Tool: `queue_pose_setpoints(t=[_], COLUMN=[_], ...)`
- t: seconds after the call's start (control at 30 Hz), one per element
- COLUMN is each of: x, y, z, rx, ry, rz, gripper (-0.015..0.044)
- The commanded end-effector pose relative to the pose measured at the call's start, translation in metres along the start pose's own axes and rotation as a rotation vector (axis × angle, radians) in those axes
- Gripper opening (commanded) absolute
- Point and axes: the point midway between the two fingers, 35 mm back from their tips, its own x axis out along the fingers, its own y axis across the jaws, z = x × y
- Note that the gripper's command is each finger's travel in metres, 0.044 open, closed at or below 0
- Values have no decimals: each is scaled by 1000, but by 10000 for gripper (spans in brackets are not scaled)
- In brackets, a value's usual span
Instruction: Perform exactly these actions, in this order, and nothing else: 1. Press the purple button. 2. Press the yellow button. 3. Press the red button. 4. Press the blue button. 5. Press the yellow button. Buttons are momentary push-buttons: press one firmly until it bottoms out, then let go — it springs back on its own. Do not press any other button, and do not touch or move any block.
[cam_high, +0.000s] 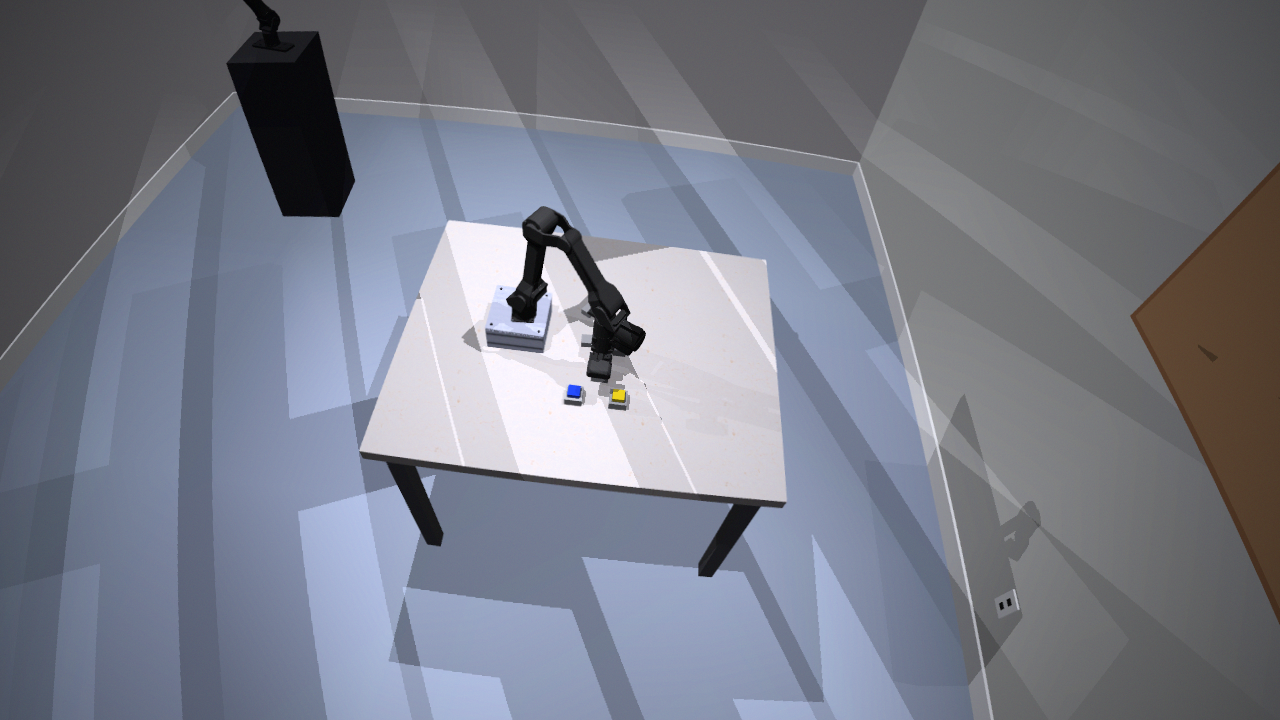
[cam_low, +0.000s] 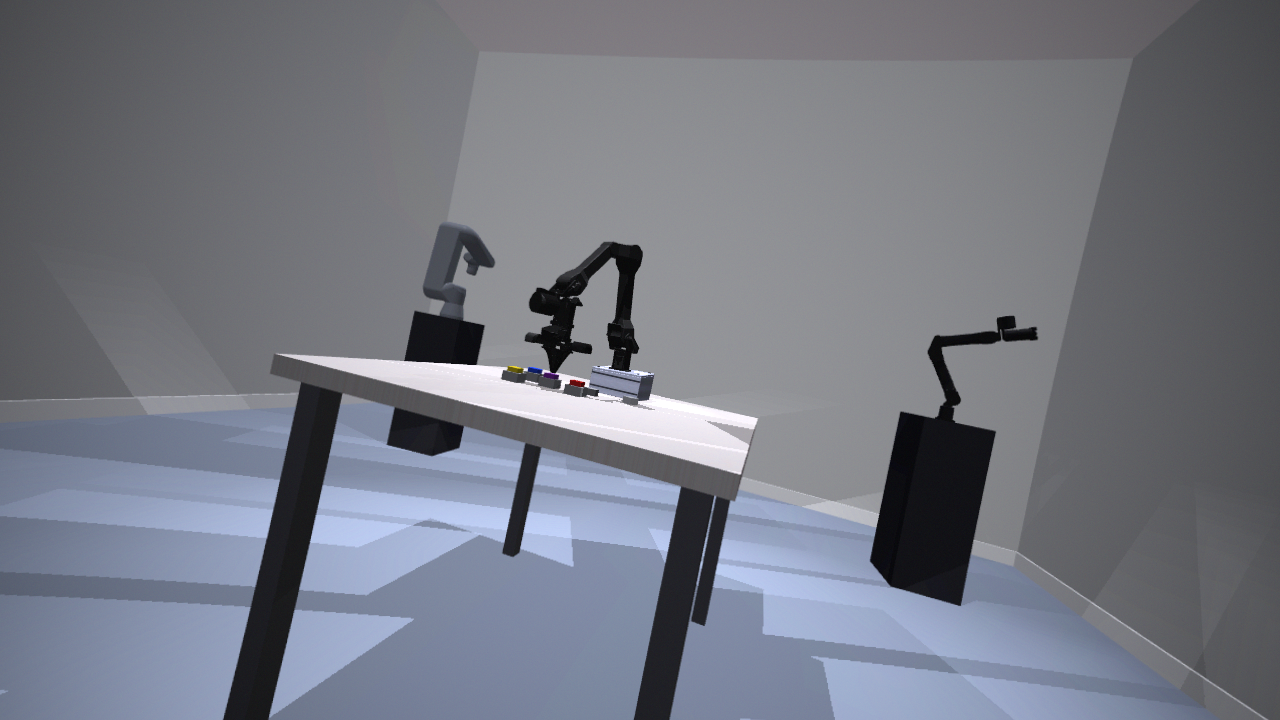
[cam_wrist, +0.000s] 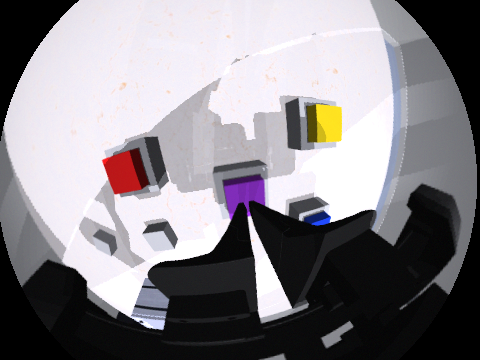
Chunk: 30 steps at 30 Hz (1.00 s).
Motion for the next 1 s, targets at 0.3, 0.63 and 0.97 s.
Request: queue_pose_setpoints(t=[0.3, 0.63, 0.97], x=[-82, -89, -64], y=[-1, -45, -84], z=[2, 36, 60], rx=[-3, -4, -4], ry=[-16, -19, -20], rz=[-3, -7, -10], gripper=[20, 20, 20])
